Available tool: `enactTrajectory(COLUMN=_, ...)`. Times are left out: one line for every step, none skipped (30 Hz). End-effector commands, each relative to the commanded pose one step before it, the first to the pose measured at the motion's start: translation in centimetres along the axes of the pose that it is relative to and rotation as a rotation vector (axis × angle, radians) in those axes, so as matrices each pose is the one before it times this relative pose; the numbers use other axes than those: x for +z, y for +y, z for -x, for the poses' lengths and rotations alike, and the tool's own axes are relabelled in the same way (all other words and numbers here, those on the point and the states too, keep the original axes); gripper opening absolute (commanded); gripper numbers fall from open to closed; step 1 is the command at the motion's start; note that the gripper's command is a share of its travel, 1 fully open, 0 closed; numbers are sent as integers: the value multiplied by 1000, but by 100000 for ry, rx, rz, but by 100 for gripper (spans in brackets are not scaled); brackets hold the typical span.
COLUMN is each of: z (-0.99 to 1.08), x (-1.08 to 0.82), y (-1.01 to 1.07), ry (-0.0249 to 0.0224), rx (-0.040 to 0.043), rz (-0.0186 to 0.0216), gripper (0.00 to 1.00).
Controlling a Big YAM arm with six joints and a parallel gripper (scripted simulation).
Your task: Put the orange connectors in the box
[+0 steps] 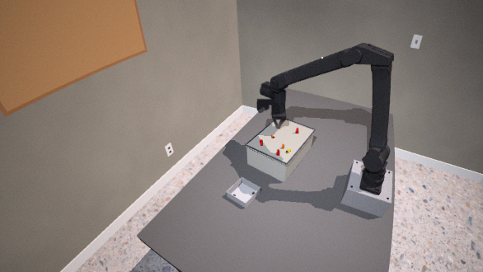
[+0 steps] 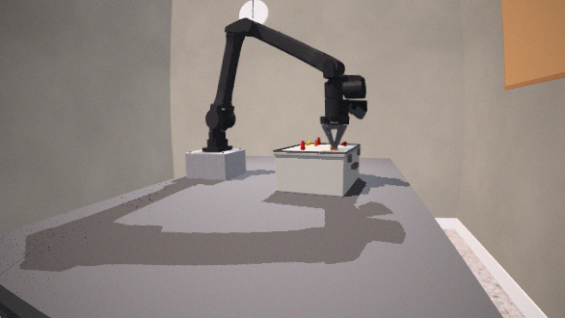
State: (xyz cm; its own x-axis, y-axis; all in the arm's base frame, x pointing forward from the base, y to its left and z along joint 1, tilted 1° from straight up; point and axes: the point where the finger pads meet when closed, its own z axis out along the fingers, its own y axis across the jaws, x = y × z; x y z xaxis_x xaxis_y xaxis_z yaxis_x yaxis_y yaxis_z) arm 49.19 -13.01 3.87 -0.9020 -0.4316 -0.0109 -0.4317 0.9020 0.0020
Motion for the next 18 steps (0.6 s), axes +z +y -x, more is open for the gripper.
enactTrajectory(z=972, x=539, y=147, ry=-667, rx=-822, rz=-485, gripper=6)
enactTrajectory(z=39, x=-31, y=-32, ry=-81, rx=-1, rz=-68, gripper=6)
enactTrajectory(z=33, x=-26, y=-27, ry=-69, rx=-1, rz=-58, gripper=6)
enactTrajectory(z=28, x=-23, y=-23, ry=-59, rx=-1, rz=-50, gripper=6)
enactTrajectory(z=24, x=-19, y=-20, ry=-50, rx=-1, rz=-42, gripper=6)
enactTrajectory(z=20, x=-16, y=-17, ry=-42, rx=-1, rz=-36, gripper=6)
enactTrajectory(z=0, x=0, y=0, ry=0, rx=0, rz=0, gripper=6)
enactTrajectory(z=0, x=0, y=0, ry=0, rx=0, rz=0, gripper=6)
enactTrajectory(z=17, x=-14, y=-14, ry=-36, rx=-1, rz=-30, gripper=6)
enactTrajectory(z=15, x=-12, y=-12, ry=-31, rx=-1, rz=-26, gripper=6)
enactTrajectory(z=12, x=-10, y=-10, ry=-26, rx=0, rz=-22, gripper=6)
enactTrajectory(z=11, x=-8, y=-9, ry=-22, rx=0, rz=-19, gripper=6)
enactTrajectory(z=9, x=-7, y=-7, ry=-19, rx=0, rz=-16, gripper=6)
enactTrajectory(z=8, x=-6, y=-6, ry=-16, rx=0, rz=-13, gripper=6)
enactTrajectory(z=7, x=-5, y=-5, ry=-14, rx=0, rz=-11, gripper=6)
enactTrajectory(z=6, x=-4, y=-5, ry=-12, rx=0, rz=-10, gripper=6)
enactTrajectory(z=5, x=-4, y=-4, ry=-10, rx=0, rz=-8, gripper=6)
enactTrajectory(z=4, x=-3, y=-3, ry=-8, rx=0, rz=-7, gripper=6)
